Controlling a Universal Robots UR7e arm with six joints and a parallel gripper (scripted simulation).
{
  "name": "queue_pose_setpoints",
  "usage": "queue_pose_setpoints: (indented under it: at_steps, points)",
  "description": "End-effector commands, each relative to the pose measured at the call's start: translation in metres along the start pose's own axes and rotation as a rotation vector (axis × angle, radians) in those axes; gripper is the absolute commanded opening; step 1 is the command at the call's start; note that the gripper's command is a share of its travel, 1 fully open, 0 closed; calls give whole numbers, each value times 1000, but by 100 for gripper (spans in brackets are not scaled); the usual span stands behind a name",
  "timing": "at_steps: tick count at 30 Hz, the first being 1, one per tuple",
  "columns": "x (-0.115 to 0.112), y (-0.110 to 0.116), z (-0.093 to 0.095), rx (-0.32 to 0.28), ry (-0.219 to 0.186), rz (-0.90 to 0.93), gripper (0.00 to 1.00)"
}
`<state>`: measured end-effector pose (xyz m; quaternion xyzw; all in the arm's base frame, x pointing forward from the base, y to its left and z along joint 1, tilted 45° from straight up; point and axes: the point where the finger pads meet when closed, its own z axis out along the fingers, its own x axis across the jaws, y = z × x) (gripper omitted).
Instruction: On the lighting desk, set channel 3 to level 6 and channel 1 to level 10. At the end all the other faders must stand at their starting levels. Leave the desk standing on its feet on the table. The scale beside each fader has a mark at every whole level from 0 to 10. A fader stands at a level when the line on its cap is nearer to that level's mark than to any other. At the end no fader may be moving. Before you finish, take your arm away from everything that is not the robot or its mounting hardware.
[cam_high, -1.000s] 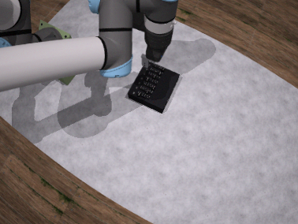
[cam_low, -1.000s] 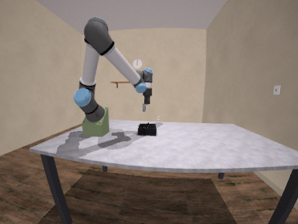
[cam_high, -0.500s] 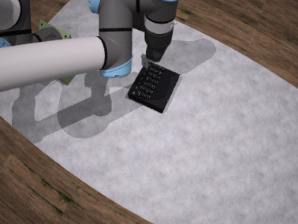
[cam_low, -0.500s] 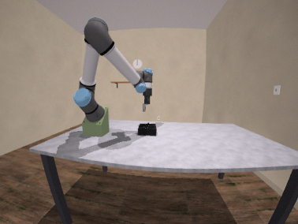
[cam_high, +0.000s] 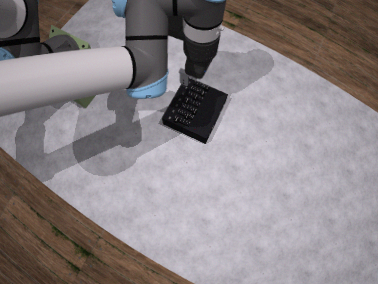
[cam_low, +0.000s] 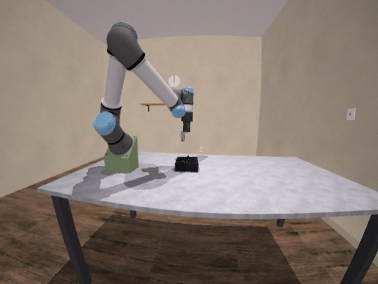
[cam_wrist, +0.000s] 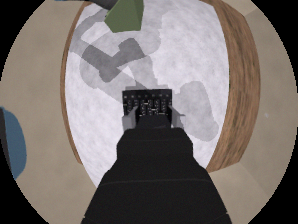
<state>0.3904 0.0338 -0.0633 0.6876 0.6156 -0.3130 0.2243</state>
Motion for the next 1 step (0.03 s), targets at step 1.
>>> queue_pose_setpoints:
  at_steps: [1]
  points:
    - [1, 1, -2, -5, 2, 1, 100]
